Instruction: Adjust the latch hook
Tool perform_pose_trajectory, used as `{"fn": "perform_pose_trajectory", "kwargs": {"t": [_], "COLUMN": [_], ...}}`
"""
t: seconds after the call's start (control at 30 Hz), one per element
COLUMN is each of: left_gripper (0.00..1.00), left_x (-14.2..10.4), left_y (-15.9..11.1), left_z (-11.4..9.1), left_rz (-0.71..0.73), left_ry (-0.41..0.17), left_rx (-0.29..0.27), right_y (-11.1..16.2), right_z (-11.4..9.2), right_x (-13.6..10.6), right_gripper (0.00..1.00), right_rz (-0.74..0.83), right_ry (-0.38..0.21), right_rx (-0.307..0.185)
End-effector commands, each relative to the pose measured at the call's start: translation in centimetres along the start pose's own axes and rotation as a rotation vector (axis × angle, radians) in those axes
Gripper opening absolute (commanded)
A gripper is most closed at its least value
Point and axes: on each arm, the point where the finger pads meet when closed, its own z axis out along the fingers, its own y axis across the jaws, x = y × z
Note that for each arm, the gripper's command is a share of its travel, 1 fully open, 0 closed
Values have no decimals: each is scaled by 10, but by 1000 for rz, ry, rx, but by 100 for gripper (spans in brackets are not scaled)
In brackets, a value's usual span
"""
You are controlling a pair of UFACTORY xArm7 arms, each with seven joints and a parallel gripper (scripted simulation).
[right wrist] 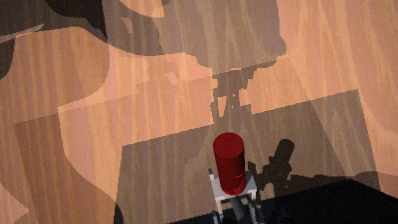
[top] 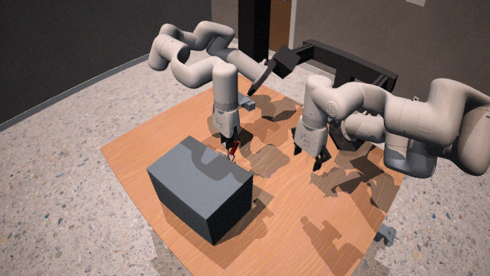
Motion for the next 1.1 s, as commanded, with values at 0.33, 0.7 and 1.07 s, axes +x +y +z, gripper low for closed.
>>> {"fn": "perform_pose_trajectory", "kwargs": {"t": [0.33, 0.7, 1.07], "left_gripper": [100, 100, 100], "left_x": [-1, -1, -1], "left_y": [-1, -1, -1], "left_z": [-1, -1, -1], "left_rz": [0, 0, 0], "left_ry": [-3, -3, -3], "left_rx": [3, 3, 3], "right_y": [1, 1, 1], "right_z": [-3, -3, -3], "right_x": [0, 0, 0], "right_gripper": [24, 24, 24], "right_rz": [-139, -193, -224], "right_ry": [-1, -1, -1], "right_rx": [-5, -5, -5]}}
